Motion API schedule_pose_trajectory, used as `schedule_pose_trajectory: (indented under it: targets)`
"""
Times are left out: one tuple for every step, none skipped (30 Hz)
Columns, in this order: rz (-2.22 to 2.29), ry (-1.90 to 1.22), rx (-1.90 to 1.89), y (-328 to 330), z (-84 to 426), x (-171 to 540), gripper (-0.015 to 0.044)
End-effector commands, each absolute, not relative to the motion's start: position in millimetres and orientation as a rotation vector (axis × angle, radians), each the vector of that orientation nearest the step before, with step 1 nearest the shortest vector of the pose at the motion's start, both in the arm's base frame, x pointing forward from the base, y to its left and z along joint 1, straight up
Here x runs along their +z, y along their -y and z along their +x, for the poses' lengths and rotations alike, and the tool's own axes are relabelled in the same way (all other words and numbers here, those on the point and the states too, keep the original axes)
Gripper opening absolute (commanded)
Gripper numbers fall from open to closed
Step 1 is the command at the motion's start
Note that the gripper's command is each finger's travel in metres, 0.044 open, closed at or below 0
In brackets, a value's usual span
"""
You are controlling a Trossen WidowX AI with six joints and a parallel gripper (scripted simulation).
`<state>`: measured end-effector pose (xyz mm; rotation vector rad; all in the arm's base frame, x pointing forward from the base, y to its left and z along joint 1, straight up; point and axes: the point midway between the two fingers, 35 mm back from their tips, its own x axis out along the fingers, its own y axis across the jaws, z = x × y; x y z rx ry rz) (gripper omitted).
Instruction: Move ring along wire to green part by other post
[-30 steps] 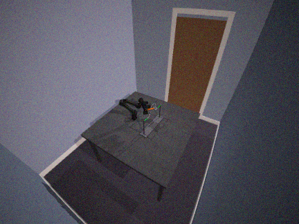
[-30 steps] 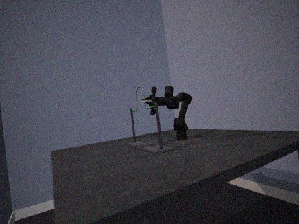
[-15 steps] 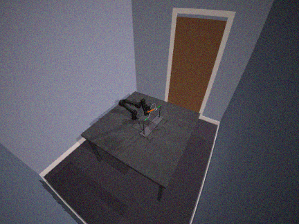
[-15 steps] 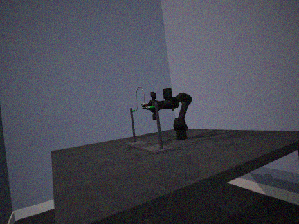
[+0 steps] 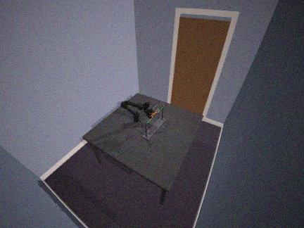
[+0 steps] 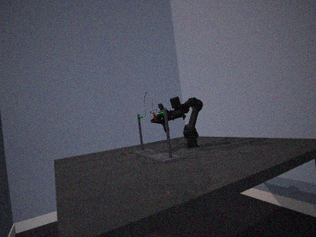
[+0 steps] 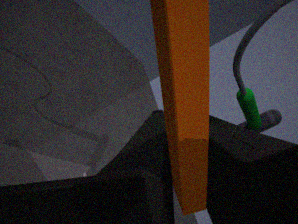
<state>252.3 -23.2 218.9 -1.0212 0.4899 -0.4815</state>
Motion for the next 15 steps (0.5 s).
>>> schedule_pose_trajectory:
  targets:
    - [-0.921, -0.502, -0.441, 14.7, 254.9, 203.9, -0.0150]
    - [-0.896, -0.505, -0.434, 12.5, 255.1, 200.8, -0.0150]
    - [-0.872, -0.508, -0.427, 10.3, 255.3, 197.8, -0.0150]
    - [-0.848, -0.511, -0.420, 7.9, 255.4, 194.8, -0.0150]
    - [-0.823, -0.514, -0.413, 5.5, 255.6, 192.0, -0.0150]
    - [-0.799, -0.516, -0.406, 3.0, 255.8, 189.2, -0.0150]
    - [-0.775, -0.519, -0.399, 0.5, 256.0, 186.4, -0.0150]
    - [-0.750, -0.522, -0.392, -2.1, 256.2, 183.7, -0.0150]
    - [-0.726, -0.524, -0.385, -4.7, 256.4, 181.1, -0.0150]
    - [-0.702, -0.526, -0.378, -7.5, 256.6, 178.6, -0.0150]
    - [-0.678, -0.529, -0.371, -10.2, 256.8, 176.1, -0.0150]
    - [-0.654, -0.531, -0.364, -13.1, 256.9, 173.7, -0.0150]
    - [-0.630, -0.533, -0.358, -15.9, 257.1, 171.4, -0.0150]
    - [-0.607, -0.535, -0.351, -18.9, 257.3, 169.2, -0.0150]
    - [-0.583, -0.537, -0.344, -21.8, 257.5, 167.1, -0.0150]
